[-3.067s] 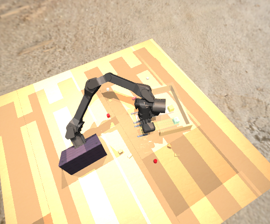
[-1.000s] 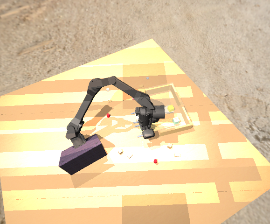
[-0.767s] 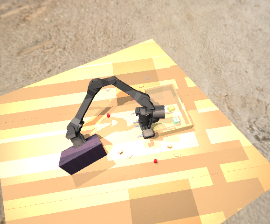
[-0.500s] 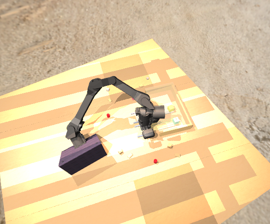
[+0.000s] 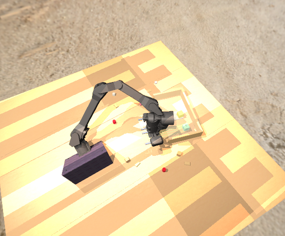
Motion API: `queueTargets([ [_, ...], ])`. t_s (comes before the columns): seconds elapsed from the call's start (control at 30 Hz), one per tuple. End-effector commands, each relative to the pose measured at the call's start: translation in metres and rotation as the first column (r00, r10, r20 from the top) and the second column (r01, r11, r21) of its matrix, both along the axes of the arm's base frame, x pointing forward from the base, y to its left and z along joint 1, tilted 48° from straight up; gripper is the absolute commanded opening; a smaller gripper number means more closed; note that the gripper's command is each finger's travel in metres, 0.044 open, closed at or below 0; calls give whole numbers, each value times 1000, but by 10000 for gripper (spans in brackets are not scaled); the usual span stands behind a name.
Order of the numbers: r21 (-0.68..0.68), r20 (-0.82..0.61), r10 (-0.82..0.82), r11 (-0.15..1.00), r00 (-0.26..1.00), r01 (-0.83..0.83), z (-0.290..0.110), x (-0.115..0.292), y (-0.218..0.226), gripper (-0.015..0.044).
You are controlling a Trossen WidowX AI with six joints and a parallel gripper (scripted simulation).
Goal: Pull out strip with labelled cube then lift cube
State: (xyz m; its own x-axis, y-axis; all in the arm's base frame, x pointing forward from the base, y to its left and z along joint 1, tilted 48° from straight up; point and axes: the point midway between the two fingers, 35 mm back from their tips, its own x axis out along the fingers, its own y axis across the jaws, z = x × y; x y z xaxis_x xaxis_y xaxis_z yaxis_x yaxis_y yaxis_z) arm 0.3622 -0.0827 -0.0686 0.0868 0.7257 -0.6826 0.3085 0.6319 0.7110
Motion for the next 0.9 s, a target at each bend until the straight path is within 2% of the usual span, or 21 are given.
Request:
queueTargets([
  [0.0,5,-5,-4,1000,1000,4,-2,0,1,0],
  [0.87,5,-5,-4,1000,1000,4,-3,0,3,0],
])
